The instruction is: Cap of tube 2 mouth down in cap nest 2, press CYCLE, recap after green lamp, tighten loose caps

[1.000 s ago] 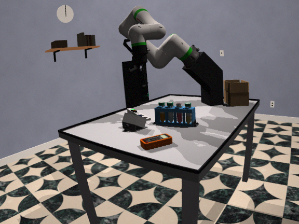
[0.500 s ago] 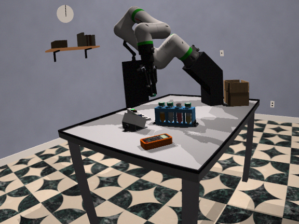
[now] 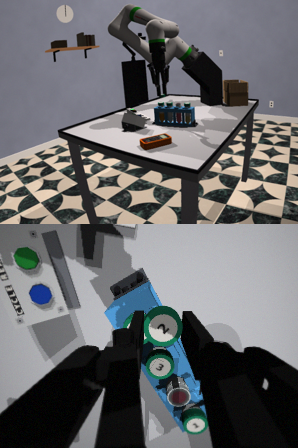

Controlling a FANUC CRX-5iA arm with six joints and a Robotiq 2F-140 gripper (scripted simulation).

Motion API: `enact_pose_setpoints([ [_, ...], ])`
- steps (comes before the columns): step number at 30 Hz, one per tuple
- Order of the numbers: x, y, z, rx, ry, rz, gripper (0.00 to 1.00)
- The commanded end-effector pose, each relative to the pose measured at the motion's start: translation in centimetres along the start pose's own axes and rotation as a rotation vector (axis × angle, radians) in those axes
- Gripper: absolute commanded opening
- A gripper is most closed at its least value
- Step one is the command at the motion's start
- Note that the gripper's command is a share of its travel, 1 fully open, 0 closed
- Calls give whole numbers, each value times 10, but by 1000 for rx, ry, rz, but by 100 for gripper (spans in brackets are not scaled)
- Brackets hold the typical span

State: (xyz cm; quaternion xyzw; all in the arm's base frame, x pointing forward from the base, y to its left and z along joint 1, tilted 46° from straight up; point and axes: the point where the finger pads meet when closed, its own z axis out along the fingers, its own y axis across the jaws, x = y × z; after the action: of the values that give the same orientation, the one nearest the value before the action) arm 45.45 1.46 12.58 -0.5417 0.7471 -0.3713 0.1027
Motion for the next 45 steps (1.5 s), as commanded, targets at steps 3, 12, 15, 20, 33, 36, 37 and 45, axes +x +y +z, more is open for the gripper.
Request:
enact_pose_setpoints([
  [3,-47,10,3,11,19,13,30],
  [12,-100,23,4,11,18,13,30],
  [15,-110,26,4,11,18,13,30],
  [20,-110,26,4,11,18,13,30],
  [33,-109,26,29,11,18,13,30],
  [36,-109,26,29,11,18,13,30],
  [37,-109,26,29,11,18,13,30],
  [45,-109,26,29,11,18,13,30],
])
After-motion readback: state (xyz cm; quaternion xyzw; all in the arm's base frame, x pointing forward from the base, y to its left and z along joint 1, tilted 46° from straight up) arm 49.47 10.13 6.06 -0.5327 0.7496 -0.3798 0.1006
